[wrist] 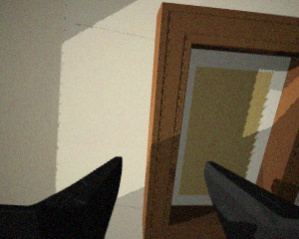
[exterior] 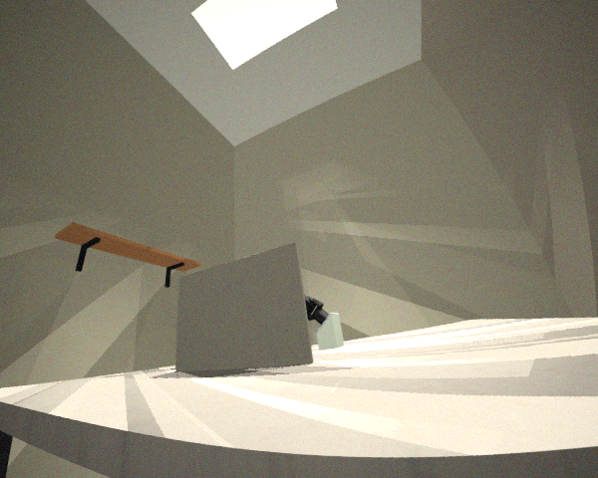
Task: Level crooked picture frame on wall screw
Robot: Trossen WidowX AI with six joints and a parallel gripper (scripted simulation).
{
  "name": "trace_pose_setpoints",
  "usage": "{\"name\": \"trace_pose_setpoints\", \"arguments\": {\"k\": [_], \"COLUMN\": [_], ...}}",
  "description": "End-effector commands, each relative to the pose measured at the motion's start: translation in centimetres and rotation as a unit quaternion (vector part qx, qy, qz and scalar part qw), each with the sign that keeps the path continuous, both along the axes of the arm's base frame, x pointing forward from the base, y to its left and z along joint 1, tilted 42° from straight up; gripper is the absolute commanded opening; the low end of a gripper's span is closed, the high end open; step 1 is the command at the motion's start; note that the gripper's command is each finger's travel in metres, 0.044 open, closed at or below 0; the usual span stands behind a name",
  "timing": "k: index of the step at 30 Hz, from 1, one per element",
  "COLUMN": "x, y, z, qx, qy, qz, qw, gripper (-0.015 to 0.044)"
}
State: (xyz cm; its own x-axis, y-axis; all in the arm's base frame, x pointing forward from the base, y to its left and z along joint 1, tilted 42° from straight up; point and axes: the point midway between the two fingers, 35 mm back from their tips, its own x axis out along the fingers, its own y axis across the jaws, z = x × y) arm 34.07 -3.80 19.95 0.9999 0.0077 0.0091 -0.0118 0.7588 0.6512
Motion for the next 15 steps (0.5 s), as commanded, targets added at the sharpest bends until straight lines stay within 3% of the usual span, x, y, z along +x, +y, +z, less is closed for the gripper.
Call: {"name": "trace_pose_setpoints", "arguments": {"k": [1,15], "x": [0.8,2.6], "y": [0.0,0.0], "z": [0.1,0.0], "qx": [0.002,0.002], "qy": [-0.002,-0.002], "qz": [-0.001,-0.001], "qw": [1.000,1.000], "gripper": [0.0260,0.0260]}}
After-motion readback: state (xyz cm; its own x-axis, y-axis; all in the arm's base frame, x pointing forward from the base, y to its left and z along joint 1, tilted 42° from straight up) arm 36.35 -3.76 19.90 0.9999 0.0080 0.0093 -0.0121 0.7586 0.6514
